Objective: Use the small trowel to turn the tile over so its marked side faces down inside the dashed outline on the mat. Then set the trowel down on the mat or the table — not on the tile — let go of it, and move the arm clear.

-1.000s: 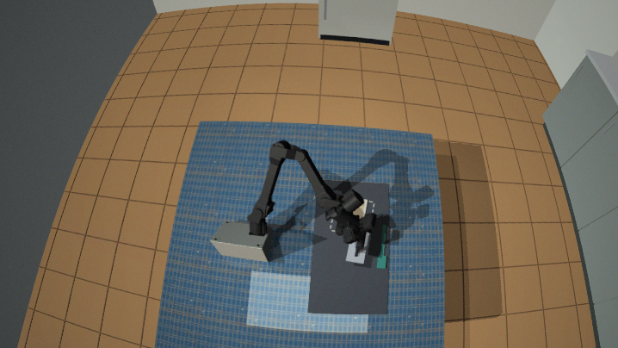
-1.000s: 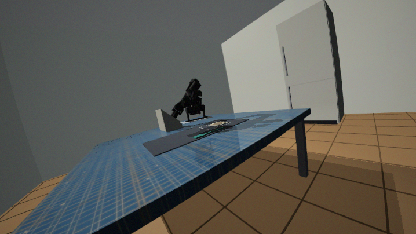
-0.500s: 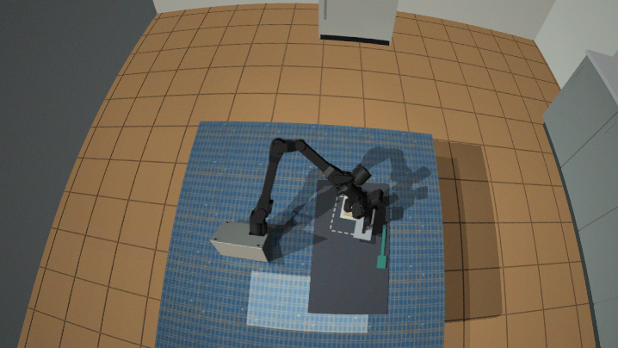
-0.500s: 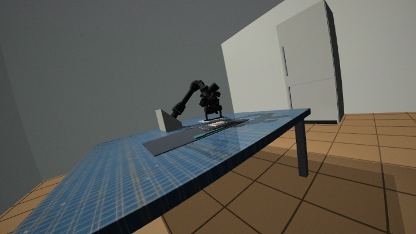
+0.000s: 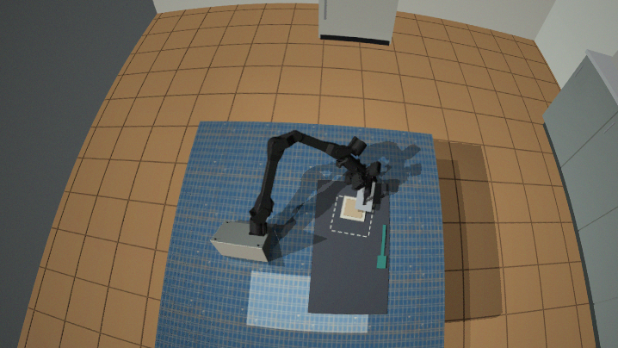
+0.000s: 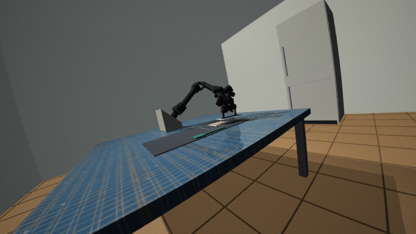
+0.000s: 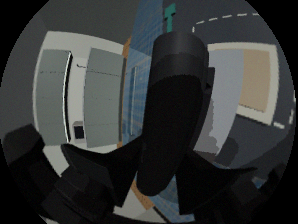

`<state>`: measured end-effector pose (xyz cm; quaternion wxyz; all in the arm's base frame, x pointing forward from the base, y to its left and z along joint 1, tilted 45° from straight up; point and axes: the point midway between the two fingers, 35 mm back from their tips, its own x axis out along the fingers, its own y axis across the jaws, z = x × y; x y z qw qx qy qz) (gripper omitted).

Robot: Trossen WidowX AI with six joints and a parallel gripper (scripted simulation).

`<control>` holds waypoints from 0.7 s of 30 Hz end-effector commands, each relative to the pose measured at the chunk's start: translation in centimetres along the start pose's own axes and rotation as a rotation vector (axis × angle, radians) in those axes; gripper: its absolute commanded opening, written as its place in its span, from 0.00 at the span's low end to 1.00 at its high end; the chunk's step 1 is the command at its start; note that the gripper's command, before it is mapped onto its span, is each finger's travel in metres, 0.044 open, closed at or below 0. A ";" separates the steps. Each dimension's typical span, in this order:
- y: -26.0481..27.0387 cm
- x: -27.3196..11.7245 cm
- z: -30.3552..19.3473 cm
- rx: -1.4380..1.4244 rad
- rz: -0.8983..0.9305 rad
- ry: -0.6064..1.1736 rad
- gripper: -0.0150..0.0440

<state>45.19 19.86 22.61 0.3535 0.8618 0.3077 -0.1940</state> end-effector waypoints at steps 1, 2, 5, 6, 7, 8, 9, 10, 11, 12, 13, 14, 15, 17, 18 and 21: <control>0.0 -1.7 -3.7 0.018 0.040 0.022 0.25; -0.3 -2.0 -4.7 0.022 0.044 0.027 0.25; -1.2 -3.2 -7.3 0.034 0.055 0.043 0.25; -1.3 -3.4 -7.7 0.037 0.057 0.046 0.25; -1.4 -3.5 -7.9 0.038 0.057 0.047 0.25; -1.4 -3.5 -7.9 0.038 0.057 0.047 0.25; -1.4 -3.5 -7.9 0.038 0.057 0.047 0.25; -1.4 -3.5 -7.9 0.038 0.057 0.047 0.25; -1.4 -3.5 -7.9 0.038 0.057 0.047 0.25; -1.4 -3.5 -7.9 0.038 0.057 0.047 0.25; -1.4 -3.5 -7.9 0.038 0.057 0.047 0.25; -1.4 -3.5 -7.9 0.038 0.057 0.047 0.25; -1.4 -3.5 -7.9 0.038 0.057 0.047 0.25; -1.4 -3.5 -7.9 0.038 0.057 0.047 0.25; -1.4 -3.5 -7.9 0.038 0.057 0.047 0.25; -1.5 -3.3 -7.9 0.038 0.057 0.047 0.25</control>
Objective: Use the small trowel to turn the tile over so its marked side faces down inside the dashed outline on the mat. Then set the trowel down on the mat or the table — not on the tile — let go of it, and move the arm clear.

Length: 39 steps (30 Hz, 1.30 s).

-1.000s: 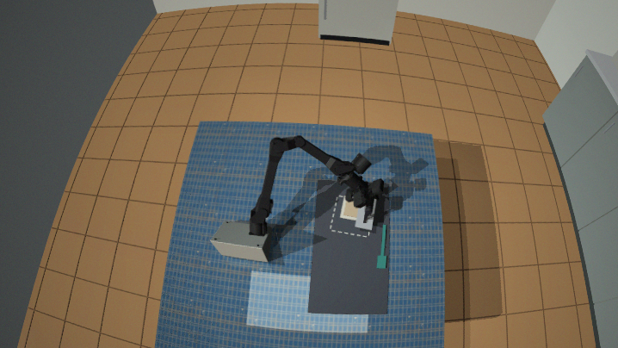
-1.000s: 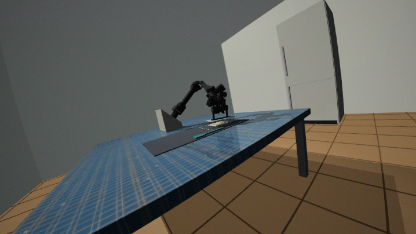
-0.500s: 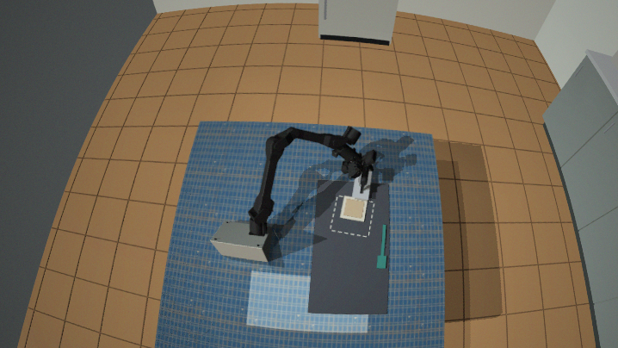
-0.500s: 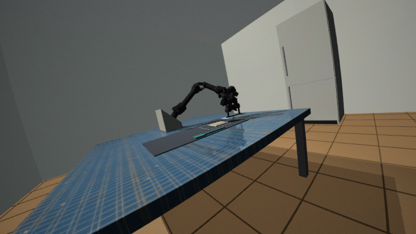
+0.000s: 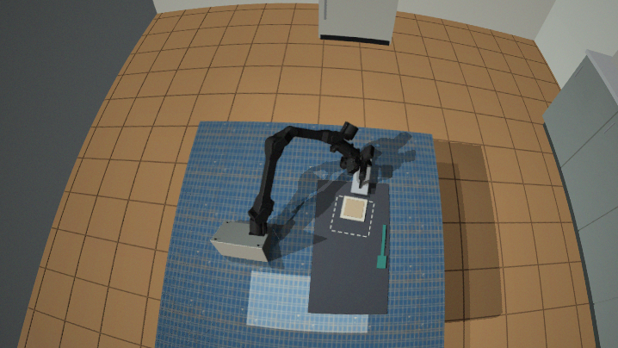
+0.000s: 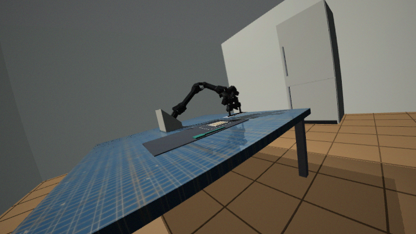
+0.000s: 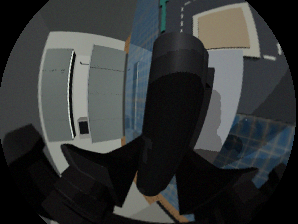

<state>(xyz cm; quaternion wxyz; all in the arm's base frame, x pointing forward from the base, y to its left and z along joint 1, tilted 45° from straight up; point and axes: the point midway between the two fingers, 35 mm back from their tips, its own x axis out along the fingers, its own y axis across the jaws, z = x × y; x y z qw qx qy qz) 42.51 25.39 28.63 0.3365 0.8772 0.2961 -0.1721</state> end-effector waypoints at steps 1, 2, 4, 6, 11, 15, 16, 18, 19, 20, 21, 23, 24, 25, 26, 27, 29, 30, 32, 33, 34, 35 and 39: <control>0.3 0.0 -0.1 0.006 0.019 0.001 0.25; 0.2 0.1 -0.1 0.007 0.019 0.001 0.25; -0.1 0.3 -0.2 0.007 0.019 0.001 0.25; -0.3 0.5 -0.2 0.007 0.019 0.001 0.25; -0.9 1.1 -0.2 0.007 0.018 0.002 0.25; -1.4 1.5 -0.2 0.007 0.018 0.002 0.25; -1.6 1.6 -0.2 0.008 0.018 0.002 0.25; -1.8 1.8 -0.2 0.008 0.018 0.002 0.25; -1.9 2.0 -0.2 0.008 0.018 0.002 0.25; -2.1 2.1 -0.2 0.008 0.018 0.002 0.25; -2.2 2.2 -0.2 0.008 0.018 0.002 0.25; -2.4 2.3 -0.2 0.008 0.018 0.002 0.25; -2.4 2.3 -0.2 0.008 0.018 0.002 0.25; -2.4 2.3 -0.1 0.008 0.018 0.002 0.25; -2.4 2.3 -0.1 0.008 0.018 0.002 0.25; -2.4 2.3 0.1 0.008 0.018 0.002 0.25; -2.4 2.3 0.4 0.008 0.018 0.002 0.25; -2.4 2.4 0.5 0.008 0.018 0.002 0.25; -2.4 2.4 0.9 0.008 0.018 0.001 0.25; -2.4 2.4 1.0 0.008 0.018 0.001 0.25; -2.4 2.4 1.2 0.007 0.018 0.001 0.25; -2.4 2.4 1.3 0.007 0.018 0.001 0.25; -2.4 2.4 2.0 0.007 0.018 0.001 0.25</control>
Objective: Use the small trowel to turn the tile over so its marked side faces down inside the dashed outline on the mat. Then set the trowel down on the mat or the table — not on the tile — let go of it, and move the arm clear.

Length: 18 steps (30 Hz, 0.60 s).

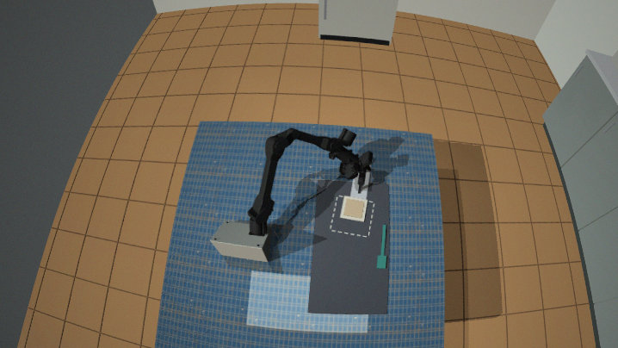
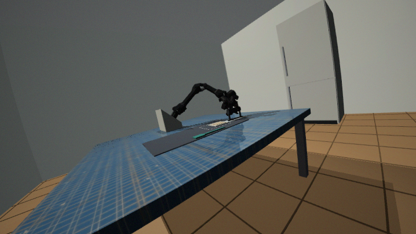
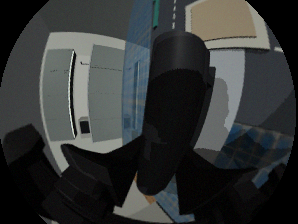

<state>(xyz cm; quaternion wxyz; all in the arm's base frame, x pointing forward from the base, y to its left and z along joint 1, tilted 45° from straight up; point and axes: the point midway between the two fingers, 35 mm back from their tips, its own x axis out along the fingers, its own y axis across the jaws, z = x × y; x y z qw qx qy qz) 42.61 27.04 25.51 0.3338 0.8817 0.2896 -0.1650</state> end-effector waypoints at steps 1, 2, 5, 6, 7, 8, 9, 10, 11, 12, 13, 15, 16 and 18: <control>0.0 0.1 1.1 0.001 0.000 -0.011 0.25; 0.0 0.1 1.2 0.001 0.000 -0.011 0.25; 0.0 0.1 1.7 0.001 0.000 -0.011 0.25; 0.0 0.1 1.9 0.001 0.000 -0.011 0.25; 0.0 0.0 2.0 0.001 0.000 -0.011 0.25; 0.0 0.0 2.1 0.001 0.000 -0.011 0.25; 0.0 0.0 2.1 0.001 0.000 -0.011 0.25; 0.0 0.0 2.1 0.001 0.000 -0.011 0.25; 0.0 0.0 2.1 0.001 0.000 -0.011 0.25; 0.0 0.0 2.0 0.001 0.000 -0.011 0.25; 0.2 -0.1 1.8 0.001 0.000 -0.011 0.25; 0.6 -0.4 1.2 0.001 0.000 -0.011 0.25; 0.9 -0.5 0.8 0.001 0.000 -0.011 0.25; 1.4 -0.9 0.1 0.001 0.001 -0.010 0.25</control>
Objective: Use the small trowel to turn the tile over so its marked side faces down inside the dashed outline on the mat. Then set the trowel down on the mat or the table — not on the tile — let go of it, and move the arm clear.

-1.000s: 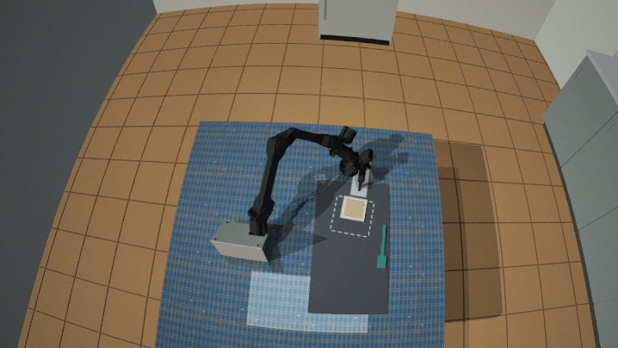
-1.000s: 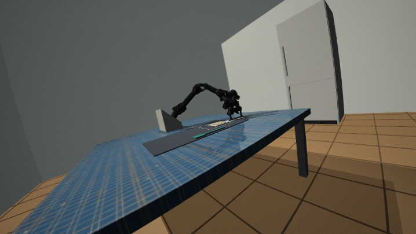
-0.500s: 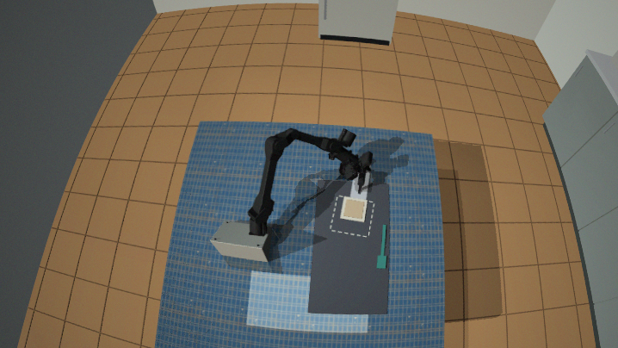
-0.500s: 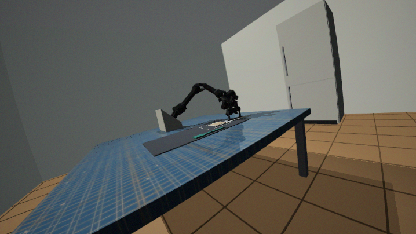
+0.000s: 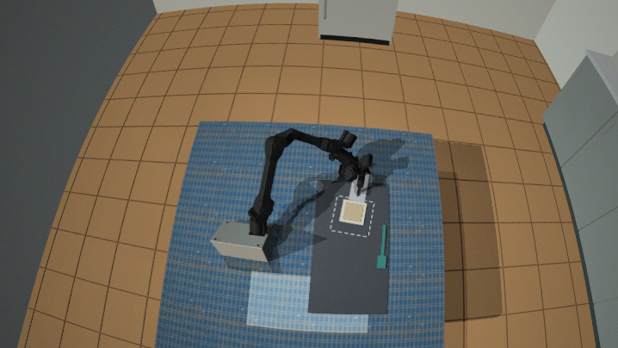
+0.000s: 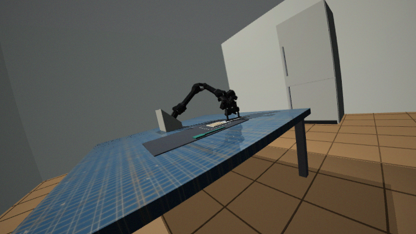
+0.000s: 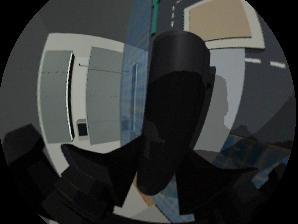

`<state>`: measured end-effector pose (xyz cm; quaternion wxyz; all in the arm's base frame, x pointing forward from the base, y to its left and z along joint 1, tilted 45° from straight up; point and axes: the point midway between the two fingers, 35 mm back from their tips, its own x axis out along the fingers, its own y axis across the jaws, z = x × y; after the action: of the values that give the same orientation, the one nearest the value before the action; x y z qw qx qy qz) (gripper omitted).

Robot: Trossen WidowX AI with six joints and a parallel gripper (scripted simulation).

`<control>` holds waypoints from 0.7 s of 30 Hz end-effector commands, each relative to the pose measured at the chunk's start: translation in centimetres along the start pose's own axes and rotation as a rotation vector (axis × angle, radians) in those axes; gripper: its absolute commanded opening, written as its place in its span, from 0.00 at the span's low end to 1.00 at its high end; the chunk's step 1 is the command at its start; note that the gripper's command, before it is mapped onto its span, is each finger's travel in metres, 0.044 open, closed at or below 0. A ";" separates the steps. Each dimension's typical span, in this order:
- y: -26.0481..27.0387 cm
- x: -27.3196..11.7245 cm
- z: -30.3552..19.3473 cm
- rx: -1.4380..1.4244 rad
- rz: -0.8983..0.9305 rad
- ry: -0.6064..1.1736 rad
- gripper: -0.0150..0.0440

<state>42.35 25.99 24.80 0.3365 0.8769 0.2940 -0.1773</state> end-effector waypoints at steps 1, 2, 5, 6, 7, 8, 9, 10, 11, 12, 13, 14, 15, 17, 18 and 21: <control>1.5 -0.9 -1.5 0.003 0.018 0.012 0.25; 1.7 -1.1 -1.9 0.003 0.019 0.012 0.25; 2.4 -1.8 -2.9 0.003 0.019 0.012 0.25; 2.6 -2.1 -3.2 0.003 0.019 0.013 0.25; 2.8 -2.3 -3.5 0.003 0.019 0.013 0.25; 2.9 -2.4 -3.6 0.003 0.019 0.013 0.25; 2.9 -2.4 -3.7 0.003 0.019 0.013 0.25; 2.9 -2.4 -3.7 0.003 0.019 0.013 0.25; 3.0 -2.4 -3.6 0.004 0.019 0.011 0.25; 3.1 -2.2 -3.3 0.006 0.020 0.005 0.25; 3.3 -1.8 -2.8 0.009 0.022 -0.006 0.25; 3.6 -1.4 -2.2 0.013 0.024 -0.020 0.25; 3.9 -0.8 -1.3 0.019 0.026 -0.039 0.25; 4.8 0.6 0.9 0.036 0.031 -0.085 0.25; 5.3 1.3 2.1 0.045 0.034 -0.109 0.25; 6.6 3.1 5.8 0.077 0.041 -0.182 0.25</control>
<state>46.43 22.11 25.03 0.3321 0.8778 0.2600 -0.2274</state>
